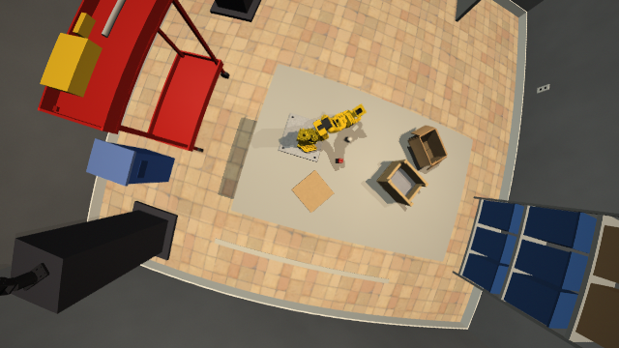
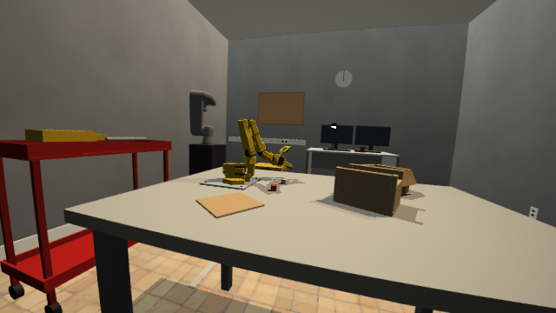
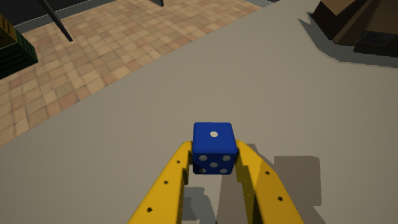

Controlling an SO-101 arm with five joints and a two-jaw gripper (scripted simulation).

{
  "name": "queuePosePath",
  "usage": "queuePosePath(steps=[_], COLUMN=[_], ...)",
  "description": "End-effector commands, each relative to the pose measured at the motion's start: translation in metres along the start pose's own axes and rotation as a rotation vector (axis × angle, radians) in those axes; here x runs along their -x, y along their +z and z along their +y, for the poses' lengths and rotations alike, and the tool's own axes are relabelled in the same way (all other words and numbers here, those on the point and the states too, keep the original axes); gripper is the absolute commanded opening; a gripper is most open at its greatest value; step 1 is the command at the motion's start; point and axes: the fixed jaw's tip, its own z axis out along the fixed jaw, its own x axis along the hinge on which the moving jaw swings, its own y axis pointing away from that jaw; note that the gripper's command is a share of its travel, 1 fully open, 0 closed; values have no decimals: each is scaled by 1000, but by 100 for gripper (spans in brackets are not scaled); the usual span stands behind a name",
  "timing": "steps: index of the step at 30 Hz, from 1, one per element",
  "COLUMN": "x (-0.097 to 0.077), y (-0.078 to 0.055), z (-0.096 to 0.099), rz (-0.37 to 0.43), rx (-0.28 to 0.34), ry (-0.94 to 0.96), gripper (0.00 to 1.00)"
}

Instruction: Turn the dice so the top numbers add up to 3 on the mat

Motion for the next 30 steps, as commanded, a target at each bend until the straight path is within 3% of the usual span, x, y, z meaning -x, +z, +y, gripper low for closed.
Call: queuePosePath(steps=[1,30], x=[-3,-13], y=[-1,2], z=[3,3], rz=[7,7], rx=[10,10], ry=[-11,-11], gripper=[0,0])
